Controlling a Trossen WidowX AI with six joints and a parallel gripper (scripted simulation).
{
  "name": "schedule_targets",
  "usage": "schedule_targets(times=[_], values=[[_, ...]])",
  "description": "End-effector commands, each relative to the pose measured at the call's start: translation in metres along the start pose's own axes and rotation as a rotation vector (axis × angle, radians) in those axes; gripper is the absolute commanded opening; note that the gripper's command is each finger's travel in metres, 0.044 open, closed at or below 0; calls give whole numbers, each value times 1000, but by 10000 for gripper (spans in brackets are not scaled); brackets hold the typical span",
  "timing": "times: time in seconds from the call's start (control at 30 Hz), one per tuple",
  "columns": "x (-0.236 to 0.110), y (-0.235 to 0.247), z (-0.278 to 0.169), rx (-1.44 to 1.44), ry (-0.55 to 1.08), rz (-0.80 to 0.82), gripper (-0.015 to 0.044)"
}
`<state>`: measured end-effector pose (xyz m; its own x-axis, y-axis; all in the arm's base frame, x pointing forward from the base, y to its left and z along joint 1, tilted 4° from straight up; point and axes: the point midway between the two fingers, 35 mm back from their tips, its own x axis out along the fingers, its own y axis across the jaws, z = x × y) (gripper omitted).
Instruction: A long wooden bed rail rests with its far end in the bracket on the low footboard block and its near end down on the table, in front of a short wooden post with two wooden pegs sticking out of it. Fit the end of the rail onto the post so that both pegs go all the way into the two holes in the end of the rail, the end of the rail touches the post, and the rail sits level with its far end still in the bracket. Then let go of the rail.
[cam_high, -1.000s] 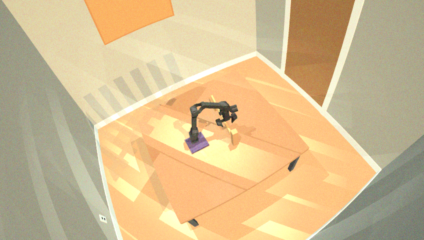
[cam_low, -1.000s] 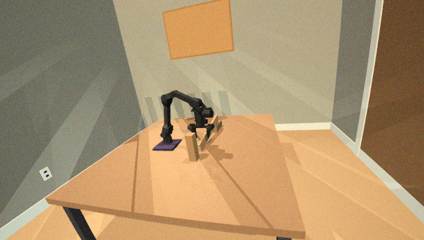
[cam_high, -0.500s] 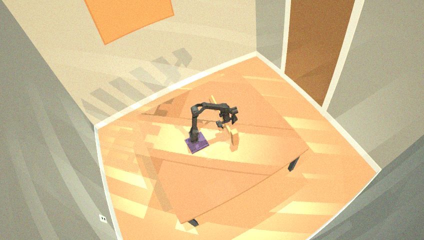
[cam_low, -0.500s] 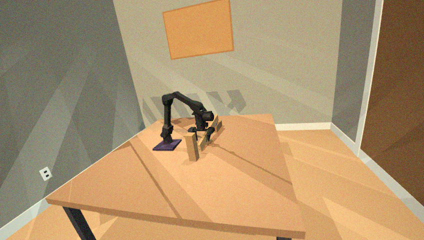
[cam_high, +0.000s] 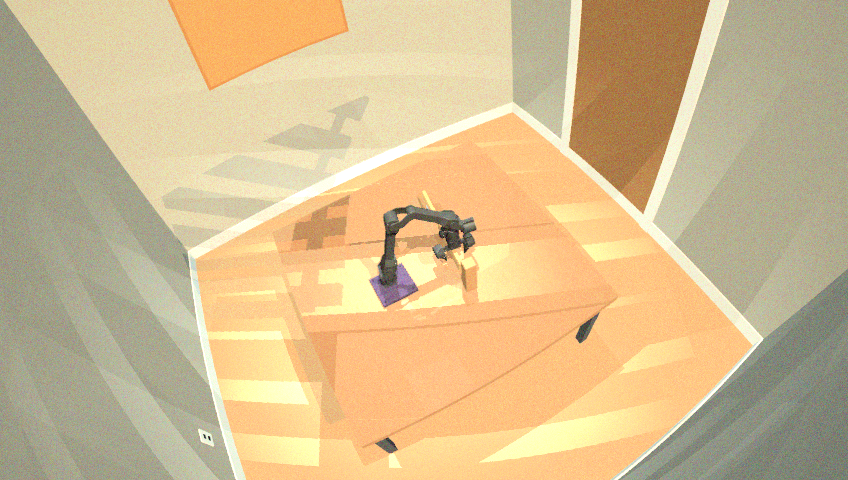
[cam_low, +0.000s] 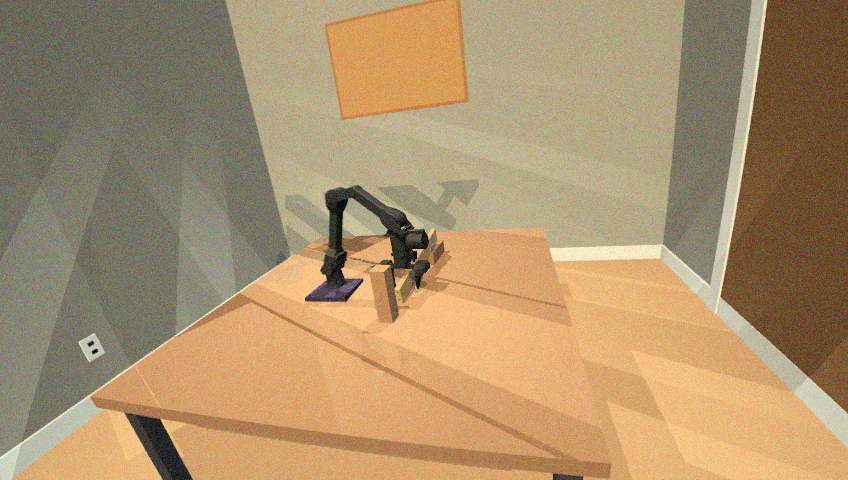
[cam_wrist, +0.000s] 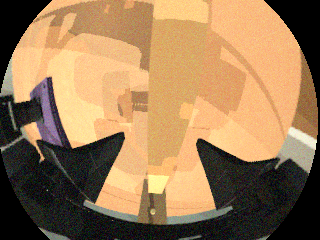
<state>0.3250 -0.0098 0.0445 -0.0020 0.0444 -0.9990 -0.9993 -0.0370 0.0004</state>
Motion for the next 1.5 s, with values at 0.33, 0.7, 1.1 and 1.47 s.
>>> schedule_targets(times=[0.33,0.7,1.1,1.47], values=[[7,1,0,-3,-4,8,177],[7,1,0,-3,-4,8,6],[7,1,0,-3,-4,8,0],[1,1,0,-3,-4,8,0]])
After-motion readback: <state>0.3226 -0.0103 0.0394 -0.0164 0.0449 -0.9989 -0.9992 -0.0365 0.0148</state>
